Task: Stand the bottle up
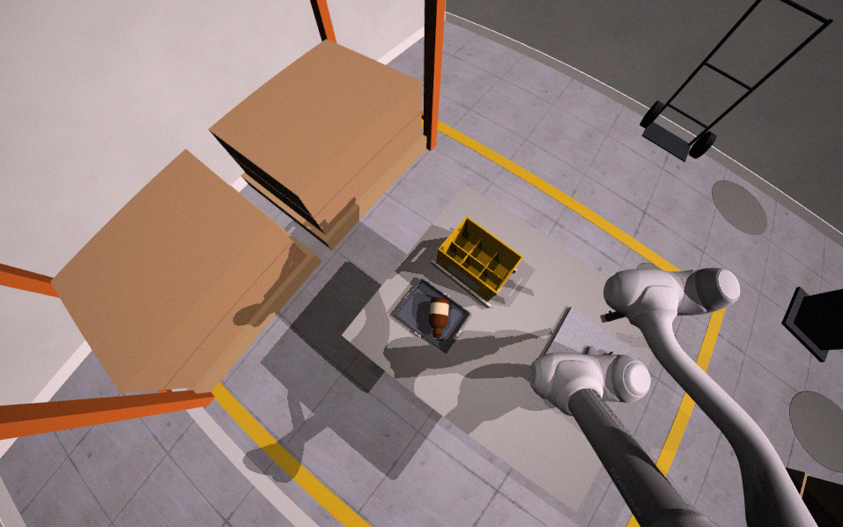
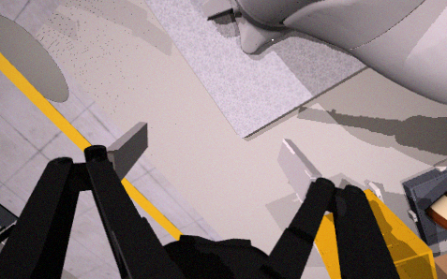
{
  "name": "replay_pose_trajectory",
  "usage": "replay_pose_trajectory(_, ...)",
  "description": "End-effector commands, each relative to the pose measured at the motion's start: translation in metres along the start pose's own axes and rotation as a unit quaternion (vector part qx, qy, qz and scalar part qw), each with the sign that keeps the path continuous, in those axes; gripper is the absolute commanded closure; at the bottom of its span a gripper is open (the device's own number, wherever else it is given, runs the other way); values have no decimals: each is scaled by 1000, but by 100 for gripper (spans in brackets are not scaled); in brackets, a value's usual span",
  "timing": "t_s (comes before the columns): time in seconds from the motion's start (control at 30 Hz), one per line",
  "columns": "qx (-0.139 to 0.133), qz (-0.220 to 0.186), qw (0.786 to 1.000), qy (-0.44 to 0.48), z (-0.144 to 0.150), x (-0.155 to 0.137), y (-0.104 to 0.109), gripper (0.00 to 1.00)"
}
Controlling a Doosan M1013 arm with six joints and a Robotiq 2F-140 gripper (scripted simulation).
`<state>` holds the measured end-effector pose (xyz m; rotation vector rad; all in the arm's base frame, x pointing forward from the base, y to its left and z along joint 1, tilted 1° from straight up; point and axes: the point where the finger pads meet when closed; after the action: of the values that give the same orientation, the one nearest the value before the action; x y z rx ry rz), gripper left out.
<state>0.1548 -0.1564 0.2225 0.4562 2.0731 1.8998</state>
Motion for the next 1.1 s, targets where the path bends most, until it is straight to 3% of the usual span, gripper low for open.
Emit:
replay_pose_trajectory(0.0, -2, 0, 999, 35, 2, -12, 4, 0)
replay_pose_trajectory(0.07, -4, -3, 994, 113, 13, -38, 13, 0)
replay_pose_trajectory(0.27, -6, -7, 978, 207, 30, -70, 23, 0)
replay_pose_trajectory(0.5, -9, -12, 935, 355, 68, -120, 37, 0)
replay_pose_trajectory(0.6, -9, -13, 933, 359, 70, -122, 37, 0)
replay_pose_trajectory(0.63, -10, -15, 911, 412, 88, -139, 41, 0)
replay_pose_trajectory(0.77, -10, -17, 885, 464, 108, -156, 45, 0)
replay_pose_trajectory(0.8, -11, -18, 868, 497, 122, -166, 47, 0)
replay_pose_trajectory(0.87, -11, -19, 856, 516, 131, -172, 48, 0)
replay_pose_trajectory(0.9, -11, -20, 837, 547, 146, -182, 50, 0)
replay_pose_trajectory(1.07, -11, -22, 788, 615, 183, -200, 53, 0)
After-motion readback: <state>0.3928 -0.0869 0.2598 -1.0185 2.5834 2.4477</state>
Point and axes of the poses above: the point where the finger pads meet when closed, its own y axis back along the fingers, its own z axis across the jaws, x = y × z, and after that the axes turned 6 degrees about y, right-handed
